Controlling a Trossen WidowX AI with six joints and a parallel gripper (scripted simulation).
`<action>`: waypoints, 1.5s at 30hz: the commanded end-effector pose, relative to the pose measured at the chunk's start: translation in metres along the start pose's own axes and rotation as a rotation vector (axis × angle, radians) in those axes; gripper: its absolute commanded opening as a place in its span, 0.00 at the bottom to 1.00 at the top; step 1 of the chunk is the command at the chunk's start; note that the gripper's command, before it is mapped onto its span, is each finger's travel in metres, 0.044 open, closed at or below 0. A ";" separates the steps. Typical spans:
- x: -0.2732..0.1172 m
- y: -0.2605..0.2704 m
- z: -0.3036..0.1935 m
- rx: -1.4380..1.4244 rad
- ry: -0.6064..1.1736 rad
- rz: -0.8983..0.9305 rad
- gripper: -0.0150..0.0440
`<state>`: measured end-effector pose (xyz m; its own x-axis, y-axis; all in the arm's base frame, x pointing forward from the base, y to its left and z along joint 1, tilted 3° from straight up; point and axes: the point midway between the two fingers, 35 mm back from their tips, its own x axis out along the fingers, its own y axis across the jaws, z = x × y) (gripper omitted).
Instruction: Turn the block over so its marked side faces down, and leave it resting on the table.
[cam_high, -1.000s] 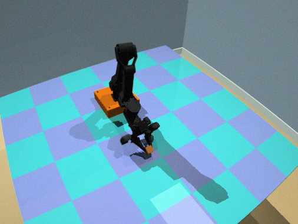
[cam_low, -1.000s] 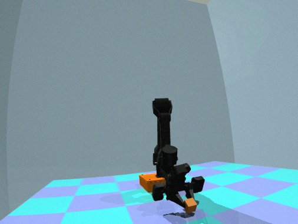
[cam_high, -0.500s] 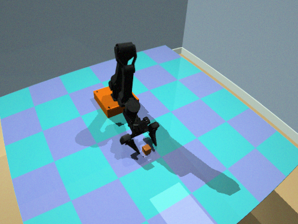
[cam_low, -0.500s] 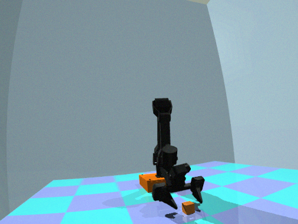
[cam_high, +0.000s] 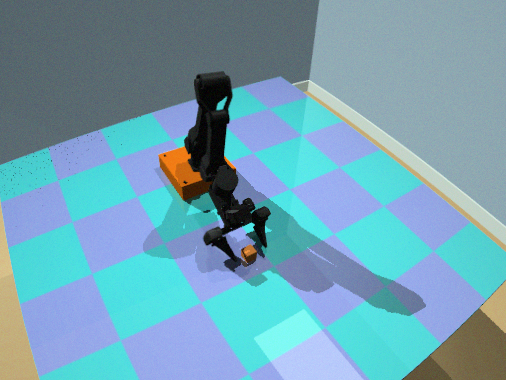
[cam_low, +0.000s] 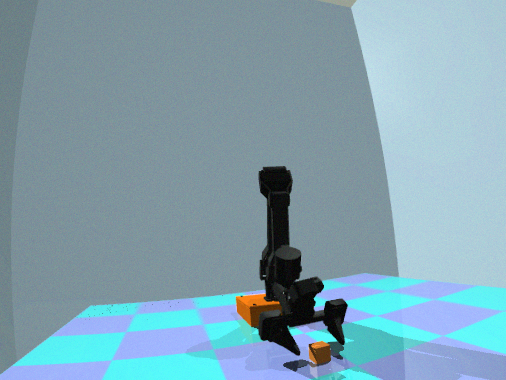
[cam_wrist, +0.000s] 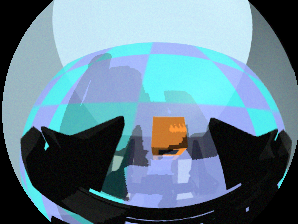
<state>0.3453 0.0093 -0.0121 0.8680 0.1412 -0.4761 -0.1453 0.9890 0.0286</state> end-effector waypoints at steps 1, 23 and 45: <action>0.000 0.001 -0.001 0.006 0.001 0.003 1.00; 0.008 -0.005 0.019 0.009 0.254 -0.002 1.00; -0.050 0.000 0.055 0.003 0.547 0.005 1.00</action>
<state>0.3475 0.0059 0.0320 0.5840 0.1195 -0.8029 -0.1352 0.9896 0.0490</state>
